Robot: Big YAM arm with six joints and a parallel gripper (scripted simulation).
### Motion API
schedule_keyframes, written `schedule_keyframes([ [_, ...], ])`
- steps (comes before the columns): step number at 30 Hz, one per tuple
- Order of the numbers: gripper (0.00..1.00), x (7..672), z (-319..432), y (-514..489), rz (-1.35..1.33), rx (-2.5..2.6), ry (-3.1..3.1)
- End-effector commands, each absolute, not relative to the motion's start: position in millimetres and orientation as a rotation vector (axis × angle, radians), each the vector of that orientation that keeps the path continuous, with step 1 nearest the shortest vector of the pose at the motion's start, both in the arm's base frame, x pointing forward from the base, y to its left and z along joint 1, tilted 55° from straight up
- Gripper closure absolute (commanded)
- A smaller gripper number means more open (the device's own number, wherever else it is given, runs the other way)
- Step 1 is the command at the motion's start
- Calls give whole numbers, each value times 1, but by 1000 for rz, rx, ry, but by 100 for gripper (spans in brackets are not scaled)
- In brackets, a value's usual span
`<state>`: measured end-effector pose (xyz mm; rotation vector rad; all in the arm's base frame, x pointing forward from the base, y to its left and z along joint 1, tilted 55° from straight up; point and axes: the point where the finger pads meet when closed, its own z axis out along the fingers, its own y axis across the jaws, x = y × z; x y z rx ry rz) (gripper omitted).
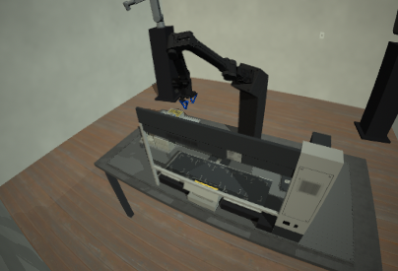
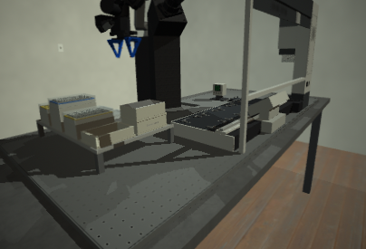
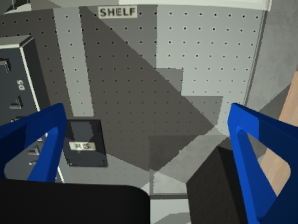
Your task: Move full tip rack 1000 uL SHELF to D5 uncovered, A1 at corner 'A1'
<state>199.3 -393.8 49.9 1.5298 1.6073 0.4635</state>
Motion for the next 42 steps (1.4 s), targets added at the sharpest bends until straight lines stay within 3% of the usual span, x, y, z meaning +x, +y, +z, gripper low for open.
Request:
schedule_keyframes([
  [1,0,187,49,-411,451,1545,1607],
  [42,0,162,111,-582,434,1539,1599],
])
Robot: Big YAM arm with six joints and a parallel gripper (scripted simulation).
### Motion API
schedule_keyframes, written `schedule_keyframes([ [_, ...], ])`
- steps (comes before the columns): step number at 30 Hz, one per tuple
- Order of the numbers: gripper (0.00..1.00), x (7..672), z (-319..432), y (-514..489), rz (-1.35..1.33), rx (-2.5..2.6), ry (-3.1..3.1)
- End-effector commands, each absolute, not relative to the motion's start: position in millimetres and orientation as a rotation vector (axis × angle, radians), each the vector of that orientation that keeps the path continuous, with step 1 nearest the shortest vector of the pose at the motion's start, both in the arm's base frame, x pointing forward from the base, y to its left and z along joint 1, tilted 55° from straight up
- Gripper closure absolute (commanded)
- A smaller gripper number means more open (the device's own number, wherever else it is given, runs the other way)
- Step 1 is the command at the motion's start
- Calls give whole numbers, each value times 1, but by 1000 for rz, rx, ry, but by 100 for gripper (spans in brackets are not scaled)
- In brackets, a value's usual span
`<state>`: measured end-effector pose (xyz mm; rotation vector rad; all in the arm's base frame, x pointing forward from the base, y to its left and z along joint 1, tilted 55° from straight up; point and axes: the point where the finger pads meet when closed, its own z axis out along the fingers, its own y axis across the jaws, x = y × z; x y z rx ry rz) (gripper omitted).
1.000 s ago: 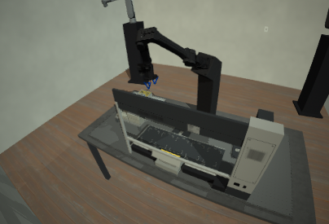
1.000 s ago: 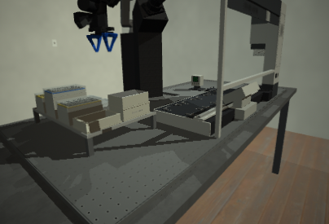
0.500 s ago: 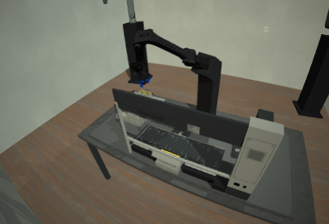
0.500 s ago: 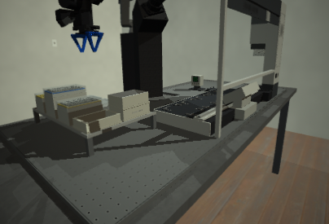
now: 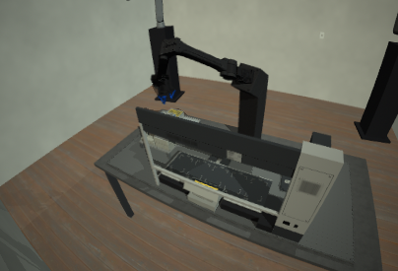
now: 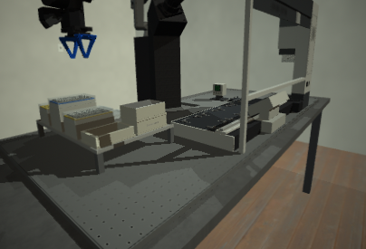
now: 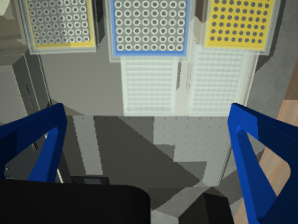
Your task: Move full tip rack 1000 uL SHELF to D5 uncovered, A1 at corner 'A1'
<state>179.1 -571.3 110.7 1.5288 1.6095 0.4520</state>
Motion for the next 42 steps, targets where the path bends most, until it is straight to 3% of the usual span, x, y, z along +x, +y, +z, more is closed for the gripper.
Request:
schedule_keyframes([
  [1,0,175,113,-583,446,1522,1619],
  [10,0,155,127,-624,429,1539,1598],
  [42,0,203,112,-628,444,1511,1616],
])
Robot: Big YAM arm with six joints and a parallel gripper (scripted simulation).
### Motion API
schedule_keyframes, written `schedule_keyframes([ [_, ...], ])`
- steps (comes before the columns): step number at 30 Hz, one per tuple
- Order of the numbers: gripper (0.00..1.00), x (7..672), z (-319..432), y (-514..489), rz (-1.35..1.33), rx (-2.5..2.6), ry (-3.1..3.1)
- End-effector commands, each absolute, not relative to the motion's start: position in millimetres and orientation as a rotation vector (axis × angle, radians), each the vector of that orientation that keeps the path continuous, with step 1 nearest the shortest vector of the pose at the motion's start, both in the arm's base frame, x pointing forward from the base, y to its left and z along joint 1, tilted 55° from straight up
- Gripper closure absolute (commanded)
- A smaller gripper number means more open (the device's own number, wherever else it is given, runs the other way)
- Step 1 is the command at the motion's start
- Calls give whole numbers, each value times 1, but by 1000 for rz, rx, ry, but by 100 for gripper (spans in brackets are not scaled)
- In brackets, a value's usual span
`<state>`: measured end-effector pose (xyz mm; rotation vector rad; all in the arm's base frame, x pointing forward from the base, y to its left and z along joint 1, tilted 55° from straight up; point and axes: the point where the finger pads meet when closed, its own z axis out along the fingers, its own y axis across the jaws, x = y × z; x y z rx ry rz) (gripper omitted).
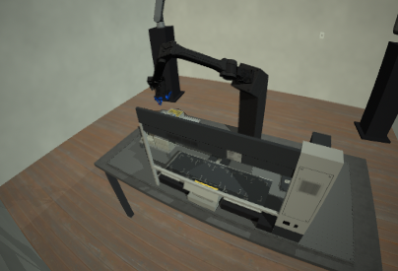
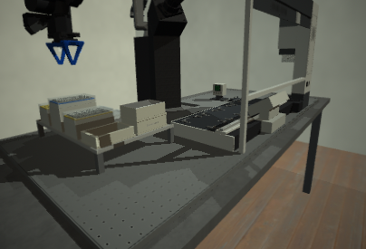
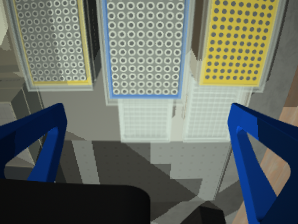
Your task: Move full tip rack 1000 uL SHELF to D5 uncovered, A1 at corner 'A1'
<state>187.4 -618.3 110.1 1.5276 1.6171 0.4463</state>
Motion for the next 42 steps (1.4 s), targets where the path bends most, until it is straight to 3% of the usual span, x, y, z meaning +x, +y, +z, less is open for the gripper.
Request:
schedule_keyframes([
  [1,0,204,111,-628,444,1511,1616],
  [42,0,251,75,-643,449,1513,1615],
])
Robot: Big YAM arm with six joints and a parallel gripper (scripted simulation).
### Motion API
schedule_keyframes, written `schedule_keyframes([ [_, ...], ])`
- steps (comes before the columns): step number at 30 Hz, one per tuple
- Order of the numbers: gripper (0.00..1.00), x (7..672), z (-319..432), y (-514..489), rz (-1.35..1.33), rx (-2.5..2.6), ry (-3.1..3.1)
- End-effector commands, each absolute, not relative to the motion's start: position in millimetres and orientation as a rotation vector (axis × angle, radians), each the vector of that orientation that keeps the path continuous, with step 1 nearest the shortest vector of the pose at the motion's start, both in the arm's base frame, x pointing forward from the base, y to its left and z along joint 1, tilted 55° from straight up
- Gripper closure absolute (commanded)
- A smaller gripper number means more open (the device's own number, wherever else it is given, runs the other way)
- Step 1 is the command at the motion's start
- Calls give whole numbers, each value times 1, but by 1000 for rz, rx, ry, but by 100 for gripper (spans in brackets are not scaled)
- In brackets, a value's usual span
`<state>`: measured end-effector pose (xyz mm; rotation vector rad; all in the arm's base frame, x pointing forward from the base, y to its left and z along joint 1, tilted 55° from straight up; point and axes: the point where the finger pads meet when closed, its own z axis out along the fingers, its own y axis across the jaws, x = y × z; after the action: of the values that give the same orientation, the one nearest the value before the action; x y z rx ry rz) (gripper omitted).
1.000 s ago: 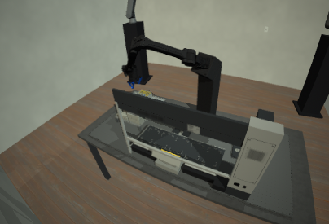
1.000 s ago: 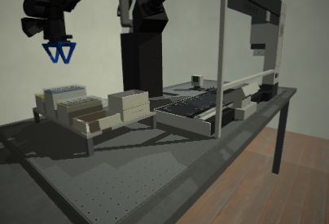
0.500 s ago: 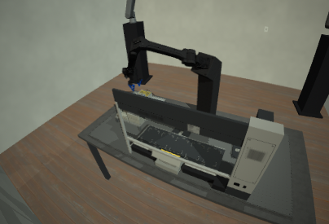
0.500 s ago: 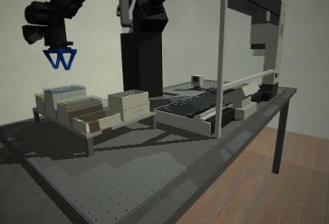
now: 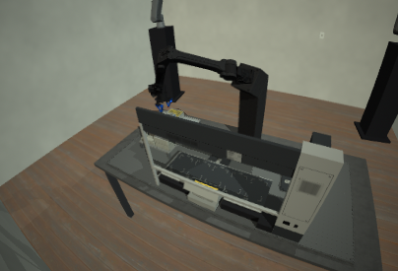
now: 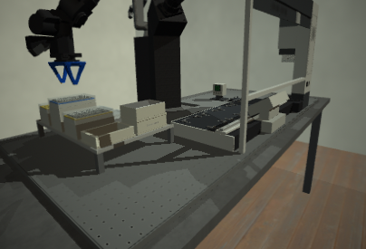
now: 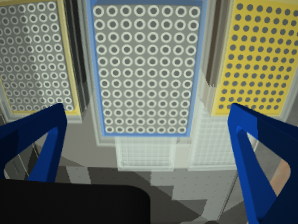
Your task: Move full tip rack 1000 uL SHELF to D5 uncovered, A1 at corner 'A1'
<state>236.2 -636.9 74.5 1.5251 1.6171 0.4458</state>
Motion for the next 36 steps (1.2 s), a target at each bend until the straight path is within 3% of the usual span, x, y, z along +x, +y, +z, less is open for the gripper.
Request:
schedule_keyframes([
  [1,0,251,75,-643,449,1513,1615],
  [36,0,291,43,-656,453,1515,1614],
])
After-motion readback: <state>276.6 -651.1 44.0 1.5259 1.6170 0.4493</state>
